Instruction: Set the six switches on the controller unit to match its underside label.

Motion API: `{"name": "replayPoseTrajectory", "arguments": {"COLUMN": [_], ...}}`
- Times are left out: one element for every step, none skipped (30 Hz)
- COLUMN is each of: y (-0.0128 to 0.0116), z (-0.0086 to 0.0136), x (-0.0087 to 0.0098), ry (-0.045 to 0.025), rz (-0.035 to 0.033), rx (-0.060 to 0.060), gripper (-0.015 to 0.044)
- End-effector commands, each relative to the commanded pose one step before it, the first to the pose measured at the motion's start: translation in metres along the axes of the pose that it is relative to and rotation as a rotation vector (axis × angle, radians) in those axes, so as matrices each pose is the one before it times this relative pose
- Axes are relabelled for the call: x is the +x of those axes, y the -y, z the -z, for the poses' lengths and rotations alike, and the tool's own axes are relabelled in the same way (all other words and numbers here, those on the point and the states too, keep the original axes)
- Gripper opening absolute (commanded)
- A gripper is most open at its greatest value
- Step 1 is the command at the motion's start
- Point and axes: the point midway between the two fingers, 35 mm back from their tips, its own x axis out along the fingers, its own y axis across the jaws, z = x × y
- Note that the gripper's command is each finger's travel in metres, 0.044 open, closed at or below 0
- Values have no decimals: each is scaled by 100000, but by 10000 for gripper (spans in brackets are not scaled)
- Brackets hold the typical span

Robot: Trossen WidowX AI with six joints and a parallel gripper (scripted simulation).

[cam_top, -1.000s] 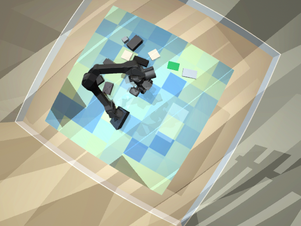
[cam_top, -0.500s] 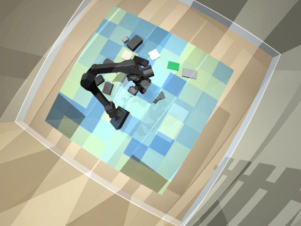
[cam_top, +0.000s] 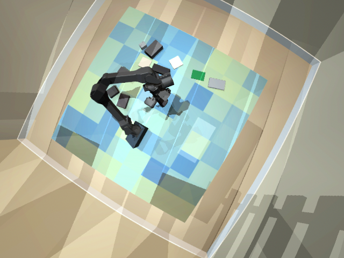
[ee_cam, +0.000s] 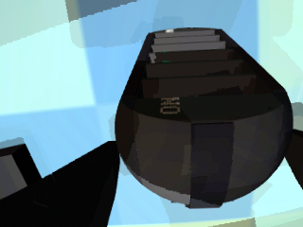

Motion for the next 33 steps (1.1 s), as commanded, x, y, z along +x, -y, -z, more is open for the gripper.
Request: {"name": "replayPoseTrajectory", "arguments": {"y": [216, 0, 0, 0, 0, 0, 0, 0, 0, 0, 0, 0, 0, 0, 0, 0, 0, 0, 0, 0, 0, 0, 0, 0, 0, 0, 0, 0, 0, 0, 0, 0, 0], "z": [563, 80, 80, 81, 81, 80, 80, 80, 80, 80, 80, 80, 79, 79, 79, 79, 79, 79, 79, 79, 79, 78, 78, 78, 78, 78, 78, 78, 78, 78, 77, 77, 77], "x": [675, 15, 15, 15, 15, 15, 16, 17, 17, 17, 17, 17, 18, 18, 19, 19, 19, 19, 20, 20, 20, 21, 21, 21, 22, 22, 22, 22, 22, 23, 24, 24, 24], "ry": [-1430, -5, -5, -5, -5, -5, -5, -5, -5, -5, -5, -5, -5, -5, -5, -5, -5, -5, -5, -5, -5, -5, -5, -5, -5, -5, -5, -5, -5, -5, -5, -5, -5], "rz": [1820, 1, 1, 1, 1, 1, 1, 1, 1, 1, 1, 1, 1, 1, 1, 1, 1, 1, 0, 0, 0, 0, 0, 0, 0, 0, 0, 0, 0, 0, 0, 0, 0], "rx": [730, 0, 0, 0, 0, 0, 0, 0, 0, 0, 0, 0, 0, 0, 0, 0, 0, 0, 0, 0, 0, 0, 0, 0, 0, 0, 0, 0, 0, 0, 0, 0, 0], "gripper": [338, 338, 338, 338, 338, 338, 338, 338, 338, 338, 338, 338, 338, 338, 338, 338, 338, 338, 338, 338, 338, 338, 338, 338, 338, 338, 338, 338, 338, 338, 338, 338, 338]}}
